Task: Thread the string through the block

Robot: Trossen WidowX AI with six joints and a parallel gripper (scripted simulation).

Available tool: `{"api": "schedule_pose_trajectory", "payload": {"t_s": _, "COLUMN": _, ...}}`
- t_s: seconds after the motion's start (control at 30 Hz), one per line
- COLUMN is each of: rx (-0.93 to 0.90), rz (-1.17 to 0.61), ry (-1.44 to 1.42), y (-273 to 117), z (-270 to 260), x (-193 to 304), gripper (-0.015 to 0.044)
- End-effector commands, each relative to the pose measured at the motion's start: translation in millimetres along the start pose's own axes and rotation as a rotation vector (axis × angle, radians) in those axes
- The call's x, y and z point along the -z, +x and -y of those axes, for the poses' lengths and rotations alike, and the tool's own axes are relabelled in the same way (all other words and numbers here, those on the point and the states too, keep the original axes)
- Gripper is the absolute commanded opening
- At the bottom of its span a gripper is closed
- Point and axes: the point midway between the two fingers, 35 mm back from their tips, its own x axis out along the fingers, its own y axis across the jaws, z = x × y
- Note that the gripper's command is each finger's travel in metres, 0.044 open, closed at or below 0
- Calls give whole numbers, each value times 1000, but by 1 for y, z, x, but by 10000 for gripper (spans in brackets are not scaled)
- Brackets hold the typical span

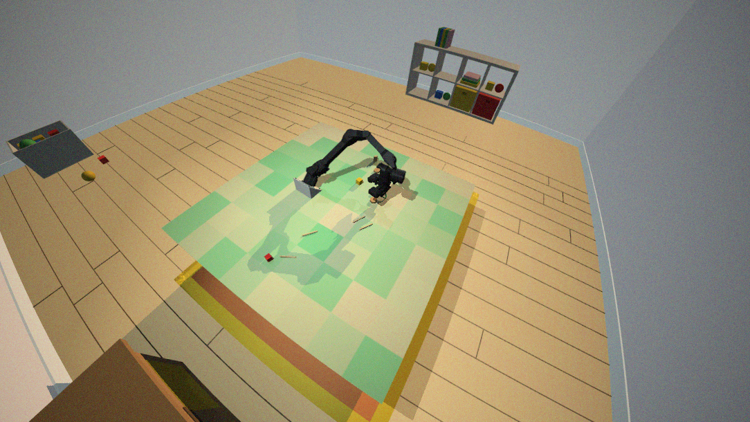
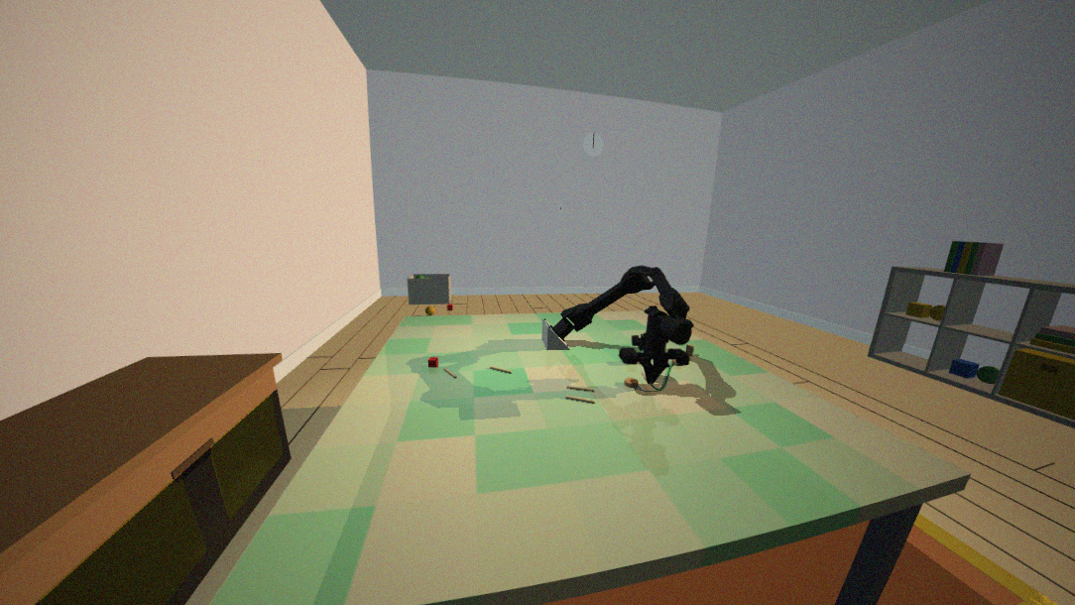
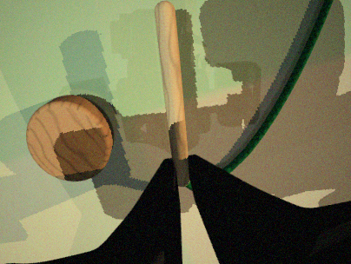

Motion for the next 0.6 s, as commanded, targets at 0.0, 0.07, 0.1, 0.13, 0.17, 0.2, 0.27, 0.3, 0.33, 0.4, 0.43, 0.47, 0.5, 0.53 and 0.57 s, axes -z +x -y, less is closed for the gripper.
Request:
{"api": "schedule_pose_trajectory", "payload": {"t_s": 0.0, "rx": 4, "rz": -7, "ry": -1, "y": 0, "z": 1, "x": -3, "gripper": 0}}
{"api": "schedule_pose_trajectory", "payload": {"t_s": 0.07, "rx": 4, "rz": -6, "ry": -1, "y": -1, "z": 1, "x": -4, "gripper": 0}}
{"api": "schedule_pose_trajectory", "payload": {"t_s": 0.1, "rx": 4, "rz": -6, "ry": -1, "y": -1, "z": 1, "x": -5, "gripper": 0}}
{"api": "schedule_pose_trajectory", "payload": {"t_s": 0.13, "rx": 4, "rz": -6, "ry": -1, "y": -1, "z": 1, "x": -6, "gripper": 0}}
{"api": "schedule_pose_trajectory", "payload": {"t_s": 0.17, "rx": 4, "rz": -6, "ry": -1, "y": -1, "z": 1, "x": -7, "gripper": 0}}
{"api": "schedule_pose_trajectory", "payload": {"t_s": 0.2, "rx": 4, "rz": -6, "ry": -1, "y": -1, "z": 2, "x": -9, "gripper": 0}}
{"api": "schedule_pose_trajectory", "payload": {"t_s": 0.27, "rx": 4, "rz": -6, "ry": -1, "y": -1, "z": 2, "x": -11, "gripper": 0}}
{"api": "schedule_pose_trajectory", "payload": {"t_s": 0.3, "rx": 4, "rz": -6, "ry": -1, "y": -1, "z": 2, "x": -13, "gripper": 0}}
{"api": "schedule_pose_trajectory", "payload": {"t_s": 0.33, "rx": 4, "rz": -6, "ry": -1, "y": -1, "z": 2, "x": -14, "gripper": 0}}
{"api": "schedule_pose_trajectory", "payload": {"t_s": 0.4, "rx": 4, "rz": -6, "ry": -1, "y": -1, "z": 2, "x": -16, "gripper": 0}}
{"api": "schedule_pose_trajectory", "payload": {"t_s": 0.43, "rx": 4, "rz": -6, "ry": -1, "y": -1, "z": 3, "x": -18, "gripper": 0}}
{"api": "schedule_pose_trajectory", "payload": {"t_s": 0.47, "rx": 4, "rz": -6, "ry": -1, "y": -1, "z": 3, "x": -19, "gripper": 0}}
{"api": "schedule_pose_trajectory", "payload": {"t_s": 0.5, "rx": 4, "rz": -6, "ry": -1, "y": -2, "z": 3, "x": -20, "gripper": 0}}
{"api": "schedule_pose_trajectory", "payload": {"t_s": 0.53, "rx": 4, "rz": -6, "ry": -1, "y": -2, "z": 3, "x": -21, "gripper": 0}}
{"api": "schedule_pose_trajectory", "payload": {"t_s": 0.57, "rx": 3, "rz": -6, "ry": -1, "y": -2, "z": 3, "x": -23, "gripper": 0}}
